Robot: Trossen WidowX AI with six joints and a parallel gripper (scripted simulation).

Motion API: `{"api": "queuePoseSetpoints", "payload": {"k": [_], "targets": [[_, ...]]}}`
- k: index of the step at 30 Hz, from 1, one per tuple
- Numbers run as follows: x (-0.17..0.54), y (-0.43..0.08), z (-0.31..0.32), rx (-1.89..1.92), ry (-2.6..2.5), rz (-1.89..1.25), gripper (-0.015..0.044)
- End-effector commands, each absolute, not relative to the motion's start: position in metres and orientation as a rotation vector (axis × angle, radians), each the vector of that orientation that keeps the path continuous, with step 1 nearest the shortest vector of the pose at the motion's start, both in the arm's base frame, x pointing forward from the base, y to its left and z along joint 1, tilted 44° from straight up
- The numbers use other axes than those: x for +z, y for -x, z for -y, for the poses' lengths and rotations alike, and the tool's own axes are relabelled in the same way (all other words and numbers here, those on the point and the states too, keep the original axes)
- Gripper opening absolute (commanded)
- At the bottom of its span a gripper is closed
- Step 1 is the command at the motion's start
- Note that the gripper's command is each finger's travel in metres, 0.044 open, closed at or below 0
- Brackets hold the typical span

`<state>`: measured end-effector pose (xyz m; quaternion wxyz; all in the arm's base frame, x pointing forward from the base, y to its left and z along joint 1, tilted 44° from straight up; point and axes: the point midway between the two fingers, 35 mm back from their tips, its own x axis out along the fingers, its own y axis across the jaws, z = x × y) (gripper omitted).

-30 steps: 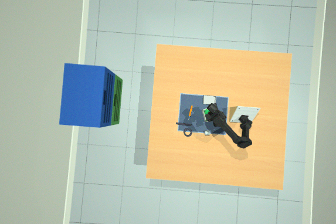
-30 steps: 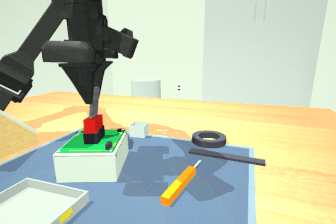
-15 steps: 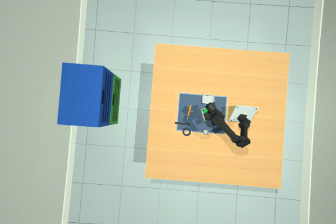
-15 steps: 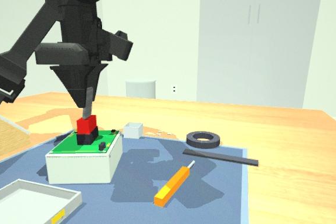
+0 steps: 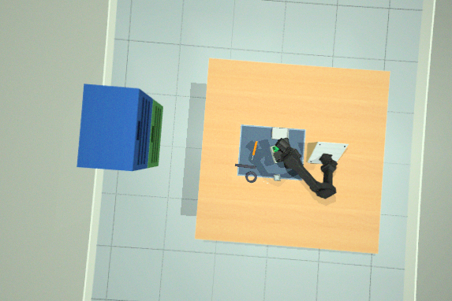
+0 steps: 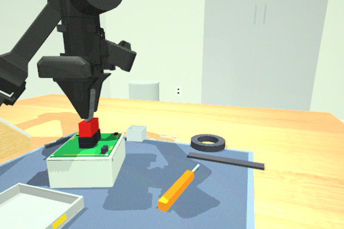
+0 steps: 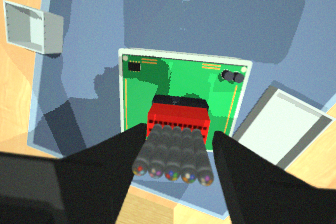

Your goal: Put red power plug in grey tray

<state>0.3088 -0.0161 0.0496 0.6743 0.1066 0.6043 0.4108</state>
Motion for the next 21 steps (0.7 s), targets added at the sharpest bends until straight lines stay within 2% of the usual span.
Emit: {"api": "queuePoseSetpoints", "payload": {"k": [1,7,21], "targets": [[0.0492,-0.3093,0.0148,0.923,-0.244,-1.358,0.0146],[0.0492,-0.3093,0.0148,0.923,-0.244,-1.358,0.0000],[0.0563,-0.3098,0.0213,0.921,-0.241,-1.358,0.0000]]}}
